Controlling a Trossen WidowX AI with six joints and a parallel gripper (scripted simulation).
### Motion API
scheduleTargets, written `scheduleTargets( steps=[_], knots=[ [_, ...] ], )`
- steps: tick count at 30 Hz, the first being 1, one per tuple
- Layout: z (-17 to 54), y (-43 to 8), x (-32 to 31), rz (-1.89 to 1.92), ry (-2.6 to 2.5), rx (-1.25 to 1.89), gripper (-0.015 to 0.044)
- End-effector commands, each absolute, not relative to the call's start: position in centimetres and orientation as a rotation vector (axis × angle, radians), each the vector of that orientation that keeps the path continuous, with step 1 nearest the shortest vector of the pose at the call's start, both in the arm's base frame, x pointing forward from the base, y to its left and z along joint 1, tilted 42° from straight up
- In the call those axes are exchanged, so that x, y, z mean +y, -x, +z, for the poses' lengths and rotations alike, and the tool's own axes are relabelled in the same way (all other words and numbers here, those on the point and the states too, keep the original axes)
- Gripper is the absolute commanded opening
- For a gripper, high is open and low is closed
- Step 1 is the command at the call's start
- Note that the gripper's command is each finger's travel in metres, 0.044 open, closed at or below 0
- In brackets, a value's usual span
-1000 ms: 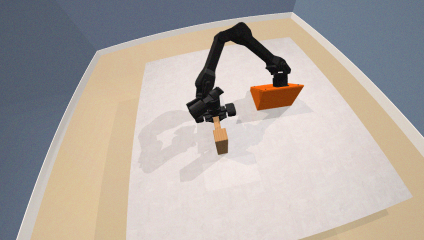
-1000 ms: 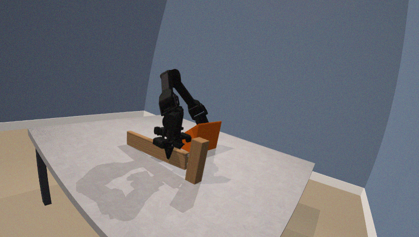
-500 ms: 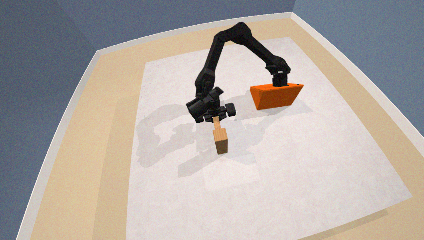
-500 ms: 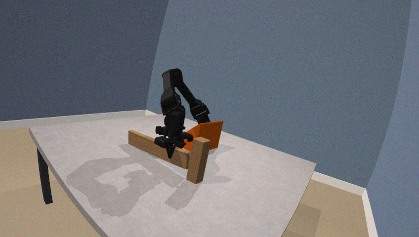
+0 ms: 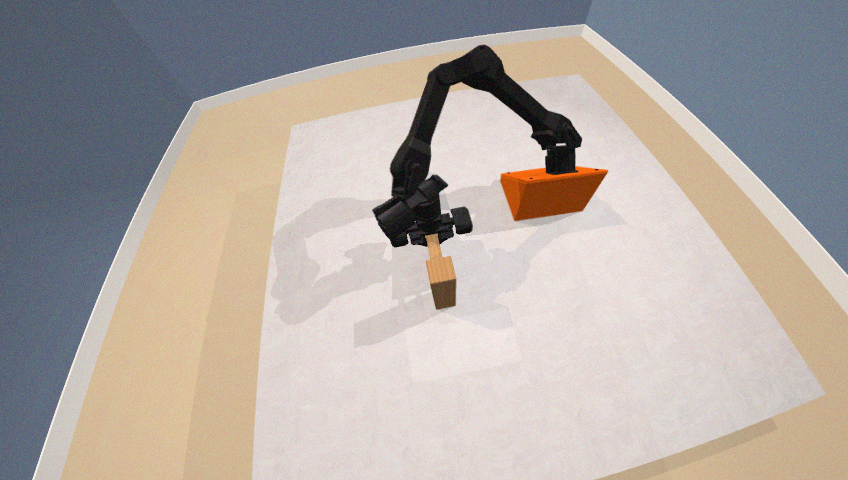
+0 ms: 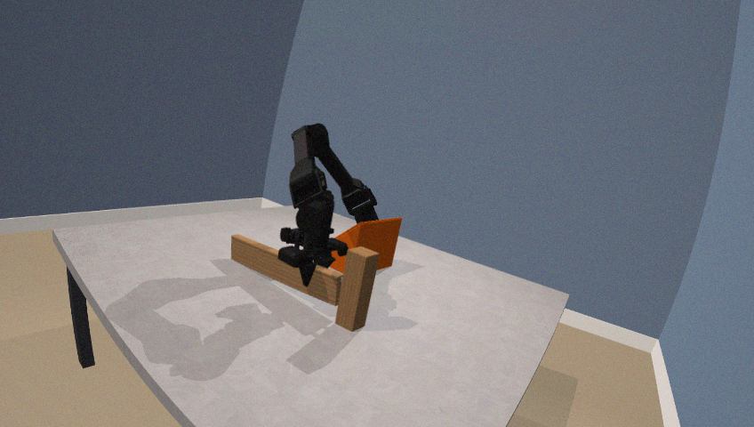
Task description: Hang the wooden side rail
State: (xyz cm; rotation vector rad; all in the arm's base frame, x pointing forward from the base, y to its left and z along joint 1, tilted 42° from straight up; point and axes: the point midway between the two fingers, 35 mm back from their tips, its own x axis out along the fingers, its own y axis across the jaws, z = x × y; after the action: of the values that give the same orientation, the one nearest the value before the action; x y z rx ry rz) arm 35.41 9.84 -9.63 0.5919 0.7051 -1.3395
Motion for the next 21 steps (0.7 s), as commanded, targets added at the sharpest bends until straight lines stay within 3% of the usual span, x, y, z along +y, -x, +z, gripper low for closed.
scheduleTargets(
  steps=[1, 21],
  knots=[
    [-9.48, -35.54, 10.57, -1.325, -0.6, 0.705, 0.0],
    [-9.67, -35.47, 10.69, -1.325, -0.601, 0.705, 0.0]
  ],
)
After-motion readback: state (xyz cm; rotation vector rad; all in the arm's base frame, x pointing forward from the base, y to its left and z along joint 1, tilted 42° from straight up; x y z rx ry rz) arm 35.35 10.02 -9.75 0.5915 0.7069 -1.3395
